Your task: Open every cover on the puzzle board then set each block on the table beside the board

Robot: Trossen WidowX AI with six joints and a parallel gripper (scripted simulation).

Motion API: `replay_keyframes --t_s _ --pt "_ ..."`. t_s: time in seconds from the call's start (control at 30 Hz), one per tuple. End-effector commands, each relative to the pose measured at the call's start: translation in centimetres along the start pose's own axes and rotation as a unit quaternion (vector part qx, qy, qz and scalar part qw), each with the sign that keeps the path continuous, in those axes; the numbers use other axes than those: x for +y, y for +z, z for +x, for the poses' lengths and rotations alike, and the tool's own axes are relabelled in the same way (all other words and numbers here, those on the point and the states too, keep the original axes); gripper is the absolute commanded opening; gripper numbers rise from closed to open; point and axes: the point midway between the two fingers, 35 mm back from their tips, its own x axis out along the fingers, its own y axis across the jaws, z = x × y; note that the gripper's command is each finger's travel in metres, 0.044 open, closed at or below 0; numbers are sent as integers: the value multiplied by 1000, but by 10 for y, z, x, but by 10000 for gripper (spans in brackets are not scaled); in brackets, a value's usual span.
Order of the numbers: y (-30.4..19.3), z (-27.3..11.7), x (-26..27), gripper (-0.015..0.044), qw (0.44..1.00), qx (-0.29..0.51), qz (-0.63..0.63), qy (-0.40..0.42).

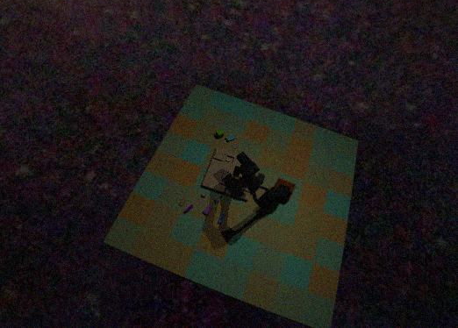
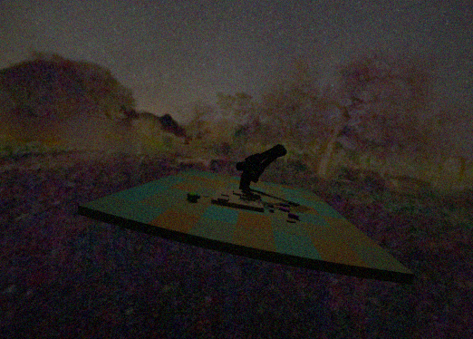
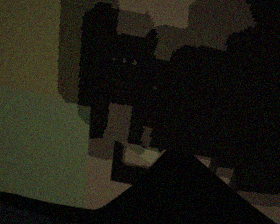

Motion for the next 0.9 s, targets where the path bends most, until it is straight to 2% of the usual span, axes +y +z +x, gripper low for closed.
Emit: replay_keyframes --t_s 0.0,0.87 --pt "6 0 0 0 1000 -4 1 -2" --pt "31 1 2 0 1000 -6 1 -2"
